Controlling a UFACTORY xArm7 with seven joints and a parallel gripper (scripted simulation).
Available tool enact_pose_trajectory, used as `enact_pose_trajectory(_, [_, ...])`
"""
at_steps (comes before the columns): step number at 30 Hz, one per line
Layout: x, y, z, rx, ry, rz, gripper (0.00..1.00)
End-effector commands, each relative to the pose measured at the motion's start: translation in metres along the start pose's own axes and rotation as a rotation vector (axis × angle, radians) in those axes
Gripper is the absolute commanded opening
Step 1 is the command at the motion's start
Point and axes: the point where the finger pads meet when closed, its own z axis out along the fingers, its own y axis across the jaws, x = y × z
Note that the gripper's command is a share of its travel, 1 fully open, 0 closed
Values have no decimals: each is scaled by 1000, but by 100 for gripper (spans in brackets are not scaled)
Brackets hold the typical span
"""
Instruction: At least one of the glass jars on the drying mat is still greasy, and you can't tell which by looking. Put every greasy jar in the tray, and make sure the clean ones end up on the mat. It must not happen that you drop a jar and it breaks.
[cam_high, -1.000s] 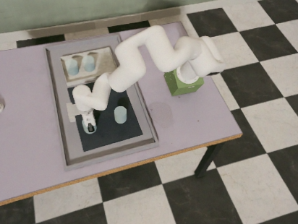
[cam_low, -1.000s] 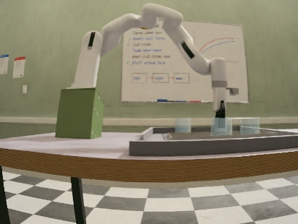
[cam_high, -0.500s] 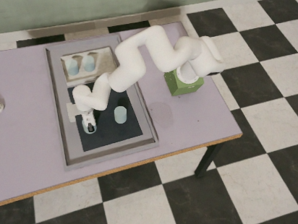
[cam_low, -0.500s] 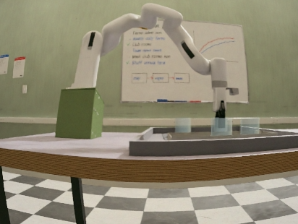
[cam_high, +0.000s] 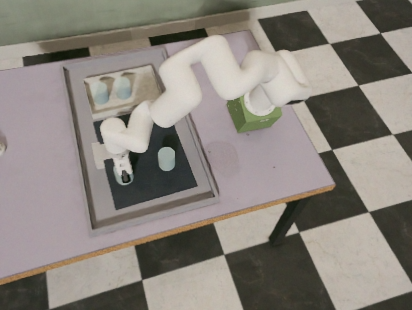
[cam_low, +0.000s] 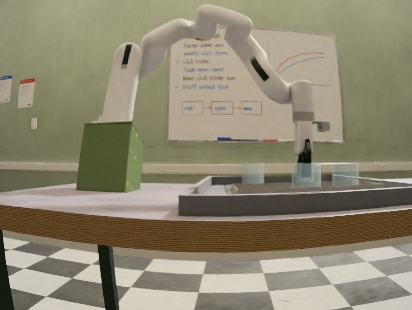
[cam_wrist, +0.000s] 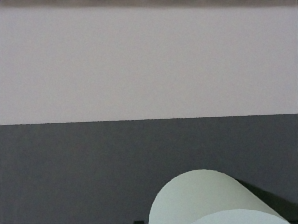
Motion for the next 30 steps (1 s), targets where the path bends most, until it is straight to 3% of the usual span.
enact_pose_trajectory(1, [3, 0, -3, 0, 6, 0, 66])
enact_pose_trajectory(15, [3, 0, -3, 0, 6, 0, 66])
enact_pose_trajectory(16, [3, 0, -3, 0, 6, 0, 0])
enact_pose_trajectory(30, [3, 0, -5, 0, 6, 0, 0])
